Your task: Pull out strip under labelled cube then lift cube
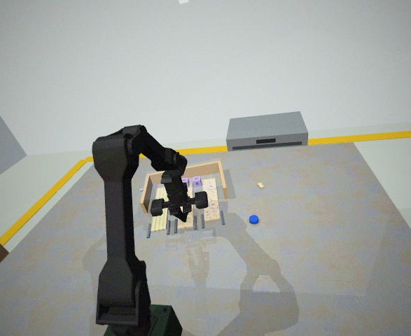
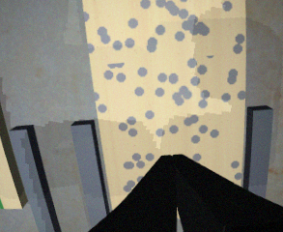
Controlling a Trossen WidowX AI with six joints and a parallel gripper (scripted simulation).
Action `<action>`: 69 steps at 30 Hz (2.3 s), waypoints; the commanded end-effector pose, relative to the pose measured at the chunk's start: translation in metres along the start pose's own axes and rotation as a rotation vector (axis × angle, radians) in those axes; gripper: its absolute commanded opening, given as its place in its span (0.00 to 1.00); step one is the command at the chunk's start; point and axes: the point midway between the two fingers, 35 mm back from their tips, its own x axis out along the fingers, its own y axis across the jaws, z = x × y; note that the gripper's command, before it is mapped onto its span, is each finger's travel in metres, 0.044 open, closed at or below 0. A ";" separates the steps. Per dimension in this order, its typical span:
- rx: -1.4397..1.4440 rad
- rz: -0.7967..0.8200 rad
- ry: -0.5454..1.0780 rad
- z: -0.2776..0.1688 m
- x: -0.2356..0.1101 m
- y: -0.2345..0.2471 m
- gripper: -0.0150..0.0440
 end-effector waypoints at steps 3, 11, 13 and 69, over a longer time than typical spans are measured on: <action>-0.006 -0.005 0.000 0.000 0.002 -0.001 0.25; -0.006 -0.005 0.000 0.001 0.003 -0.001 0.25; -0.006 -0.005 0.000 0.001 0.003 -0.001 0.25; -0.006 -0.005 0.007 -0.081 0.007 -0.001 0.25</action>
